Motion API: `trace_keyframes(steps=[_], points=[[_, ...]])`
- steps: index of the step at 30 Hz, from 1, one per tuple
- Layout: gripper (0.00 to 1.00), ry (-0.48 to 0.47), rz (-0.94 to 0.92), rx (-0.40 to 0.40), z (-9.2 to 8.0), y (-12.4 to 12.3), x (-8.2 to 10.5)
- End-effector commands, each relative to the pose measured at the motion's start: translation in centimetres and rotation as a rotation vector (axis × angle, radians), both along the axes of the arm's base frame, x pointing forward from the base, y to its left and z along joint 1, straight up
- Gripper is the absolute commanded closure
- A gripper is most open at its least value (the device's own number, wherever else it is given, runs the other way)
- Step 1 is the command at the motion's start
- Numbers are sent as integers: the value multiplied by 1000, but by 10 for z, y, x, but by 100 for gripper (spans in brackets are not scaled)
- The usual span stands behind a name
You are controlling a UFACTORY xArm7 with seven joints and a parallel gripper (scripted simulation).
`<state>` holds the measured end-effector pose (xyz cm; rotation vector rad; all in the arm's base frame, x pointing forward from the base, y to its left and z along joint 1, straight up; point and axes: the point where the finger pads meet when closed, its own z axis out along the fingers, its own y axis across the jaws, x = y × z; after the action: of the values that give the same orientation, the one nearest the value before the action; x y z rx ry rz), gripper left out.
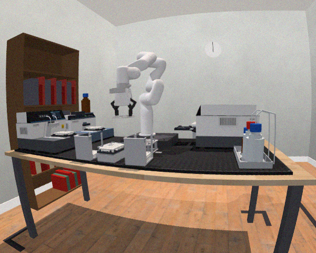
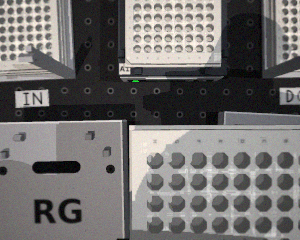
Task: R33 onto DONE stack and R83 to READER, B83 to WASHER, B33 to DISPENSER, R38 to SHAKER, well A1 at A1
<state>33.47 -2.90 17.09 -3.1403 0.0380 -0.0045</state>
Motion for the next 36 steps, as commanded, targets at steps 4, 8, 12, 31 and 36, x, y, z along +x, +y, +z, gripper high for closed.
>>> trace_keyframes(steps=[4, 8, 12, 31, 36], points=[[100, -3, 2, -1, 1, -15, 10], [100, -3, 2, -1, 1, -27, 16], [100, -3, 2, -1, 1, -38, 22], [100, -3, 5, -1, 1, -84, 54], [100, -3, 5, -1, 1, -92, 60]])
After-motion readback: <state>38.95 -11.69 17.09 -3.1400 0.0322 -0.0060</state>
